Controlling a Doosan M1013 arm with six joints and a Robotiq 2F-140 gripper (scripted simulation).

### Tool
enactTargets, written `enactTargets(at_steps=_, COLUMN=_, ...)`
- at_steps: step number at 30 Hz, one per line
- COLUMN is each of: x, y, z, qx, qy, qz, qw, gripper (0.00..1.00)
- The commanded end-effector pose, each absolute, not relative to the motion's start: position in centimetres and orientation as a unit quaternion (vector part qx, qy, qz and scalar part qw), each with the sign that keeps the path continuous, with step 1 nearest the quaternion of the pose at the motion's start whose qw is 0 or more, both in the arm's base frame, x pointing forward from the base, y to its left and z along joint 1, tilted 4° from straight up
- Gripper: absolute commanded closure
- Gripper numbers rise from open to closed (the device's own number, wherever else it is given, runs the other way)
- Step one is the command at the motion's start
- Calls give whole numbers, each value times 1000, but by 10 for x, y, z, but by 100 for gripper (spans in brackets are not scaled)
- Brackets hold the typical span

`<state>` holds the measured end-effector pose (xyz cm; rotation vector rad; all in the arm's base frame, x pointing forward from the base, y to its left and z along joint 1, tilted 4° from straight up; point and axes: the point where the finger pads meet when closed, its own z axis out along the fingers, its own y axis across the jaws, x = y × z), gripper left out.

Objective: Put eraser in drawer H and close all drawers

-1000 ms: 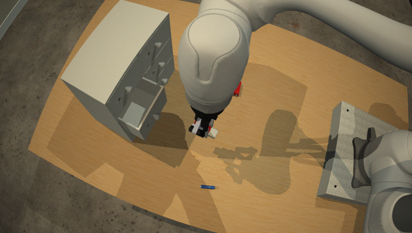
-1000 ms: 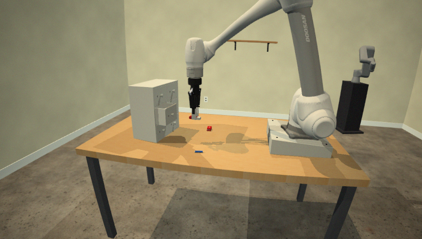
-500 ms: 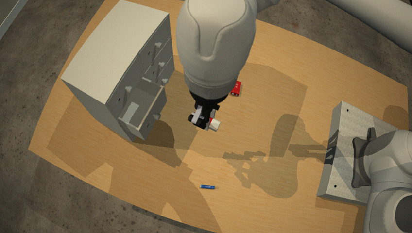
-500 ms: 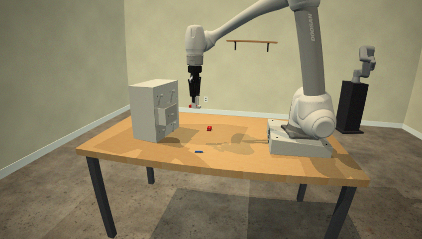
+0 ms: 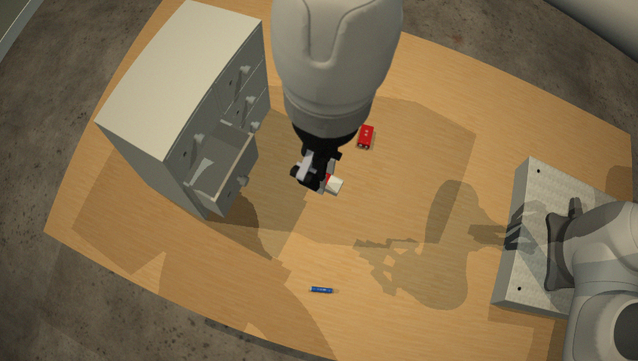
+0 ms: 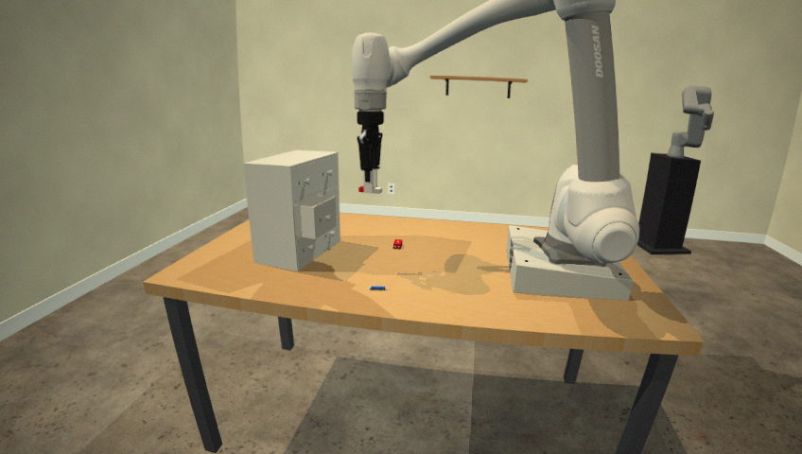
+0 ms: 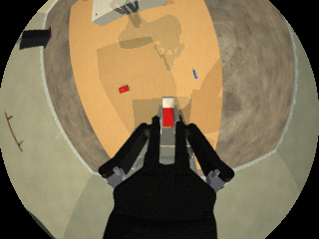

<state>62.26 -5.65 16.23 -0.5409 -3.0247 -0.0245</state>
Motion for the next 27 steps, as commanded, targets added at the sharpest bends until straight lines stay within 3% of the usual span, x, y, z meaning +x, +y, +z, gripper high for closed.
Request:
enactTargets(at_steps=1, x=623, y=-57, z=164, qx=-176, qy=-984, qz=-8, qw=34, gripper=89)
enactTargets(at_steps=15, x=623, y=-56, z=165, qx=-176, qy=-984, qz=-7, qw=30, gripper=89)
enactTargets(at_steps=27, x=621, y=-56, z=164, qx=-176, qy=-984, qz=0, qw=-13, gripper=89)
